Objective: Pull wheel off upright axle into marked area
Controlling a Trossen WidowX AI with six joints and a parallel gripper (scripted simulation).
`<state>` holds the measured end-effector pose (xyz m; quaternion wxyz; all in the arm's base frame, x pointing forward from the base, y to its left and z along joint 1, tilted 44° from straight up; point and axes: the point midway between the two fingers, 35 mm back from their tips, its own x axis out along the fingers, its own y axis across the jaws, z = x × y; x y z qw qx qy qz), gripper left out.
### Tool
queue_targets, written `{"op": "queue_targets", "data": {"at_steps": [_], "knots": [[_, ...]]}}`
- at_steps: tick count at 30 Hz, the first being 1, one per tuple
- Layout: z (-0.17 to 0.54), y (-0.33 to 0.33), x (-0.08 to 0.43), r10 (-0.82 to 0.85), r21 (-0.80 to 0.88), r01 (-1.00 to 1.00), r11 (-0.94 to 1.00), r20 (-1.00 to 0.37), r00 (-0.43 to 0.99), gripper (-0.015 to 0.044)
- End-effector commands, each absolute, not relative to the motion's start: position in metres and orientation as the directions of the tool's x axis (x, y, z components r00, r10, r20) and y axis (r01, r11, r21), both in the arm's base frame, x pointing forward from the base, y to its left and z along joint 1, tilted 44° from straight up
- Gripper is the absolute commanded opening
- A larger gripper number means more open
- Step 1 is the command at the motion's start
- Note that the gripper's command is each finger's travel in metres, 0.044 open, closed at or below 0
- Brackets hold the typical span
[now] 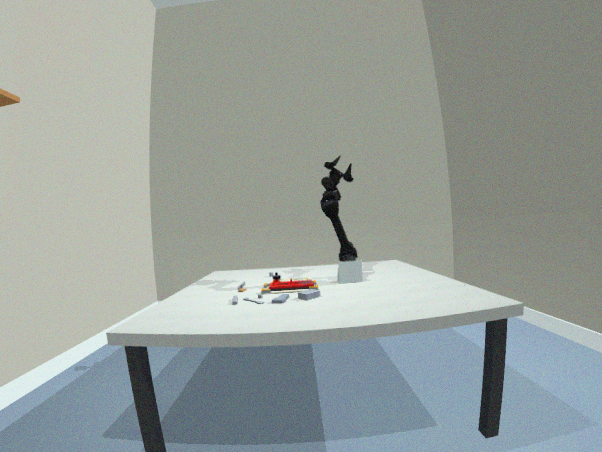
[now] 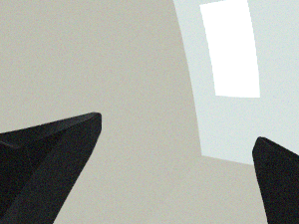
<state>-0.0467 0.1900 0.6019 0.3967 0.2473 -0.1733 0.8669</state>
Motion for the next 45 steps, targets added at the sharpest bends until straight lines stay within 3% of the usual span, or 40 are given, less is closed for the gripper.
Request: {"op": "queue_targets", "data": {"at_steps": [1,4,11,23,34,45], "knots": [[0.603,0.189,-0.048,0.598,-0.105,-0.770,-0.629,0.568,-0.566,0.0374],[0.611,0.169,-0.061,0.534,-0.122,-0.723,-0.680,0.593,-0.603,0.0300],[0.632,0.102,-0.092,0.320,-0.194,-0.563,-0.803,0.657,-0.683,0.0300],[0.648,-0.029,-0.104,-0.079,-0.383,-0.297,-0.875,0.718,-0.692,0.0300],[0.637,-0.139,-0.075,-0.424,-0.521,0.017,-0.853,0.674,-0.605,0.0300],[0.606,-0.231,-0.010,-0.704,-0.658,0.279,-0.699,0.566,-0.428,0.0300]]}}
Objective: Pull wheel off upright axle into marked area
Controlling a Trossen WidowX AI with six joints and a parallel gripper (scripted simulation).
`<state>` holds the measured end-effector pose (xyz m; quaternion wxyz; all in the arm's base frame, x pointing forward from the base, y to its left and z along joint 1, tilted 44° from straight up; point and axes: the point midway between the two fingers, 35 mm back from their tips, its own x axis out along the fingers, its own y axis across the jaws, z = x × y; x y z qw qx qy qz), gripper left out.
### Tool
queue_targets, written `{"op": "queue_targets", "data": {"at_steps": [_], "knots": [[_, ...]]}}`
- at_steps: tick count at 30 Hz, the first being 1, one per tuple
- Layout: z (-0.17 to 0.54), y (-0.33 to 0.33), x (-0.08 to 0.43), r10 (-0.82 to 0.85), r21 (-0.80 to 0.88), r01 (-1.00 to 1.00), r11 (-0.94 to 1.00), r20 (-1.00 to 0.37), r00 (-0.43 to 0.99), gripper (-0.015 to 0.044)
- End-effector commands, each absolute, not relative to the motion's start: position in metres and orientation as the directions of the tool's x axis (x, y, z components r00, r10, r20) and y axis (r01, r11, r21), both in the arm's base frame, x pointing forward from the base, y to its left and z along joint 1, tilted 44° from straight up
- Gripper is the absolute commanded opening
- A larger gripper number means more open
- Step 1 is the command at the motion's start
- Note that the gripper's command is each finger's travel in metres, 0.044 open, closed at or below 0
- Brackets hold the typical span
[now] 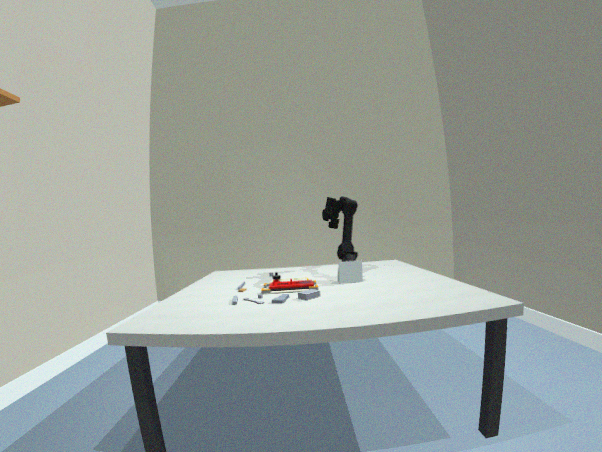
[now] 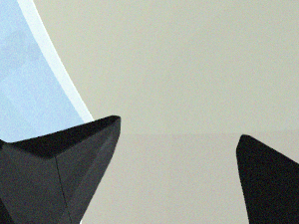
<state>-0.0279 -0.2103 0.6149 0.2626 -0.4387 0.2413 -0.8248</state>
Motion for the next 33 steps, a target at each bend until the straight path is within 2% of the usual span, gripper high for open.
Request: {"op": "queue_targets", "data": {"at_steps": [1,15,18,33], "knots": [[0.602,-0.238,-0.002,-0.727,-0.671,0.302,-0.678,0.552,-0.408,0.0300],[0.528,-0.311,0.128,-0.954,-0.792,0.541,-0.285,0.290,-0.079,0.0300],[0.506,-0.313,0.157,-0.970,-0.826,0.530,-0.191,0.241,0.027,0.0300],[0.422,-0.296,0.278,-0.947,-0.842,0.504,0.192,-0.024,0.321,0.0300]]}}
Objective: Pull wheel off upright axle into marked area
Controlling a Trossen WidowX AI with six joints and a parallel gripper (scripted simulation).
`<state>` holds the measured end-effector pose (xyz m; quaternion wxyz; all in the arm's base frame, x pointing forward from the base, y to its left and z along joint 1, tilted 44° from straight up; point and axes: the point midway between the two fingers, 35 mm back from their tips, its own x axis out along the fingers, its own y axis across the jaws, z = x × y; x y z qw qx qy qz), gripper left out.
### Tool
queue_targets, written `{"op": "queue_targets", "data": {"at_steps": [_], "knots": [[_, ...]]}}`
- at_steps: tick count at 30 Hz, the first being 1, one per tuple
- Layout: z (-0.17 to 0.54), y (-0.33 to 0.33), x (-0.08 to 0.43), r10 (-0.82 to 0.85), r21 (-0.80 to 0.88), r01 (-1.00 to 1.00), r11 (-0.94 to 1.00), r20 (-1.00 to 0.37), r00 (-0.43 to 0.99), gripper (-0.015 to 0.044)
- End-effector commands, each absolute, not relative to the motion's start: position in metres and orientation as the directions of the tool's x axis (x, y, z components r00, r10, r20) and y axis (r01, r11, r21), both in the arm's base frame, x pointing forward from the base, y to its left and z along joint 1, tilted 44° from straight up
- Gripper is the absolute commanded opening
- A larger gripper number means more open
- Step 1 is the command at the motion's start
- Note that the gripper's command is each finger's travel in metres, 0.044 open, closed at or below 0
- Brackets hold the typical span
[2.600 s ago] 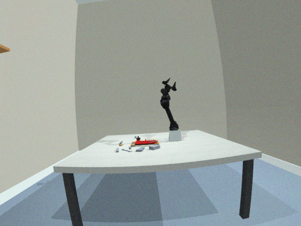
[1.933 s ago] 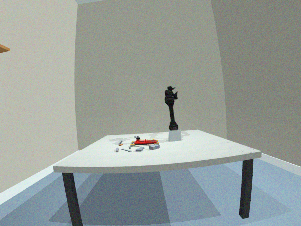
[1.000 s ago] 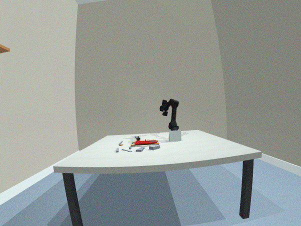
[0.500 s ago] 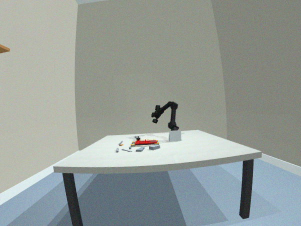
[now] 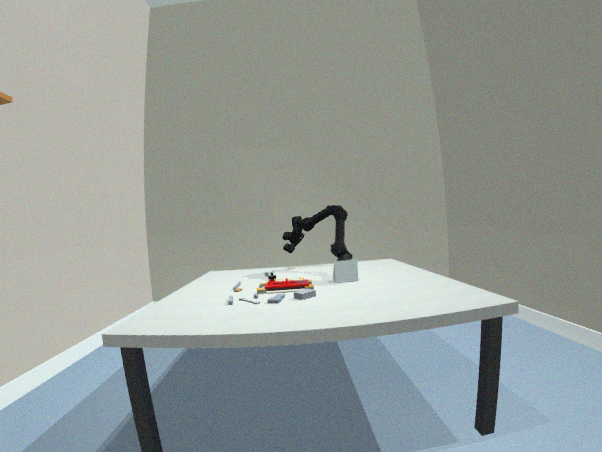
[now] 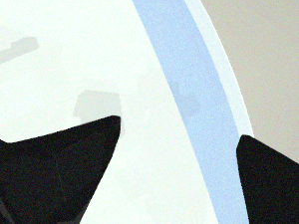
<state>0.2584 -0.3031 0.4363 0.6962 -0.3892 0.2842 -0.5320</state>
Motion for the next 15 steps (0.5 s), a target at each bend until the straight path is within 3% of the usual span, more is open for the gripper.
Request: {"op": "queue_targets", "data": {"at_steps": [1,15], "knots": [[0.418,-0.294,0.284,-0.942,-0.841,0.499,0.208,-0.035,0.334,0.0300],[0.349,-0.253,0.351,-0.857,-0.763,0.452,0.462,-0.252,0.450,0.0300]]}}
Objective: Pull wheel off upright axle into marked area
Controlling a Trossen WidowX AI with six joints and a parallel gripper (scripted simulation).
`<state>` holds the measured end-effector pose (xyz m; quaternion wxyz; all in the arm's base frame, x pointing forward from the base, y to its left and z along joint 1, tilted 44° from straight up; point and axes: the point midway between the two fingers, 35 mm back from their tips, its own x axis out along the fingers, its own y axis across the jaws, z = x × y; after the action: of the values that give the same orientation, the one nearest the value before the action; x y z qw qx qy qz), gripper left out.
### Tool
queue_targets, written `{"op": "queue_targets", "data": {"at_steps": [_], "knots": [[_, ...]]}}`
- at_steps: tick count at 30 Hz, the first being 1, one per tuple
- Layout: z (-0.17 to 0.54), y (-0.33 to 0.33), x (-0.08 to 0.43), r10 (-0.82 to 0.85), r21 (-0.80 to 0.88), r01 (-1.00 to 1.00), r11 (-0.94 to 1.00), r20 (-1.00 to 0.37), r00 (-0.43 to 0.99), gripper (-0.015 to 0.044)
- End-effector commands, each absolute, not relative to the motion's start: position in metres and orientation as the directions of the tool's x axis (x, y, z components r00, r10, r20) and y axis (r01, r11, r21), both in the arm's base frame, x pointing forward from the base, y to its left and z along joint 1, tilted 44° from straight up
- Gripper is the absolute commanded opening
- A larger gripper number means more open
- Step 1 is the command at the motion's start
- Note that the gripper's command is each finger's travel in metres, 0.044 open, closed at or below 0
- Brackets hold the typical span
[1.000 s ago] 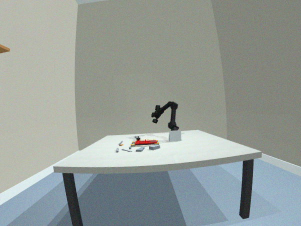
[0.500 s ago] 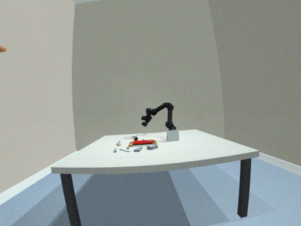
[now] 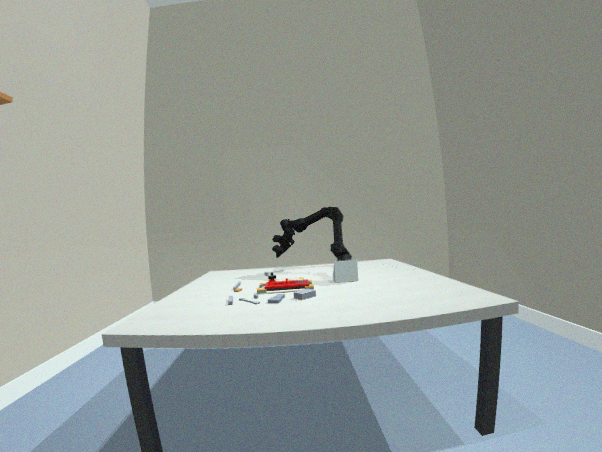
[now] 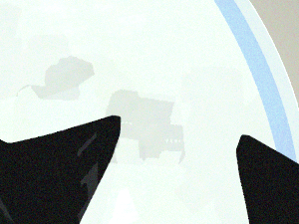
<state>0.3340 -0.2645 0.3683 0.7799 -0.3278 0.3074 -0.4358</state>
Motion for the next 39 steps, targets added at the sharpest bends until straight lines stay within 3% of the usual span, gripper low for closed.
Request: {"op": "queue_targets", "data": {"at_steps": [1,11,22,30,39], "knots": [[0.341,-0.247,0.358,-0.845,-0.755,0.440,0.487,-0.279,0.456,0.0300],[0.255,-0.176,0.406,-0.720,-0.667,0.307,0.679,-0.524,0.455,0.0300],[0.167,-0.078,0.417,-0.619,-0.602,0.162,0.781,-0.717,0.319,0.0300],[0.114,-0.006,0.394,-0.623,-0.621,0.065,0.781,-0.766,0.162,0.0300],[0.085,0.045,0.361,-0.689,-0.690,-0.014,0.724,-0.724,0.046,0.0300]]}}
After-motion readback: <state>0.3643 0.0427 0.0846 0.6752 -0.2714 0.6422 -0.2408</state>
